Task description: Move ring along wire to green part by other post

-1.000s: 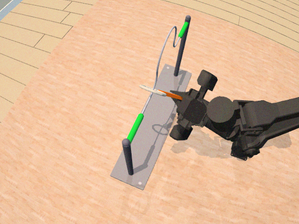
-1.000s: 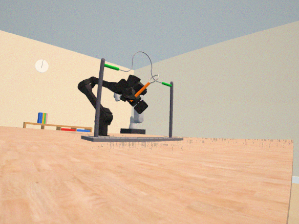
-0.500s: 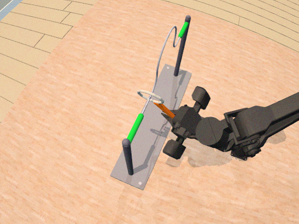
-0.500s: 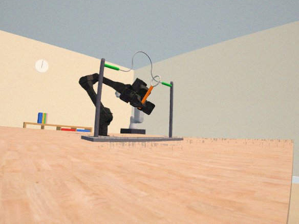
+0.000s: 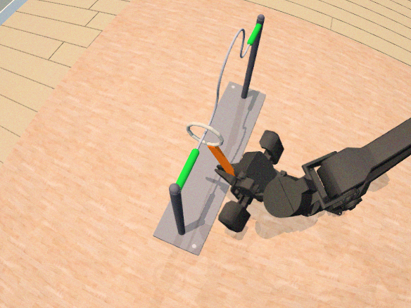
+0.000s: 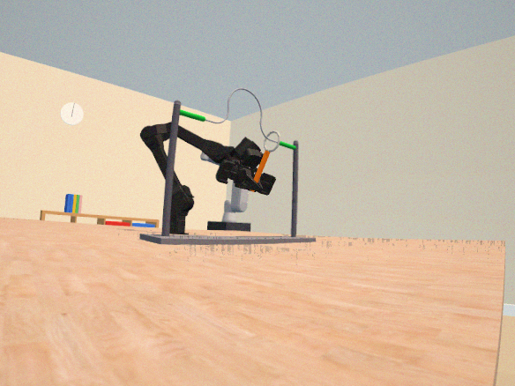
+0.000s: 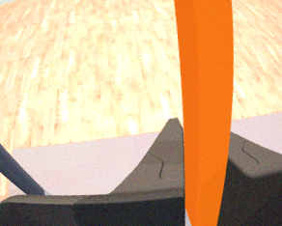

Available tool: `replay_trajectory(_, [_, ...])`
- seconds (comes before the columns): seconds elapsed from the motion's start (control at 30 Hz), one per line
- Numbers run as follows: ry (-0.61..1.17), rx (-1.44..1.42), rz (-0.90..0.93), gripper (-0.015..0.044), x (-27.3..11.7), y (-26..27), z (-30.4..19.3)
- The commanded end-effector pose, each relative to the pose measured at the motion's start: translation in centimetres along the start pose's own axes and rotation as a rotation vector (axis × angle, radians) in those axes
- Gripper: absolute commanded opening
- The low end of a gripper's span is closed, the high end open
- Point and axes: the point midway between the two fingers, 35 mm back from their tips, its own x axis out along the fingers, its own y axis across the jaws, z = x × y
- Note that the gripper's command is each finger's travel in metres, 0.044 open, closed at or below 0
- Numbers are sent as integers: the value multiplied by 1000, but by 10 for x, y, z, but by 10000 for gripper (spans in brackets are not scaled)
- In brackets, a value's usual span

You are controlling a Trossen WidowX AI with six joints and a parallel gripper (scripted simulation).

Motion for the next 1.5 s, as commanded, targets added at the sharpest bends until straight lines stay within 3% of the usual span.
replay_trajectory(0.0, [2,35,19,-150,-2,9,2])
replay_trajectory(1.47, [0,66,34,-150,-9,57,5])
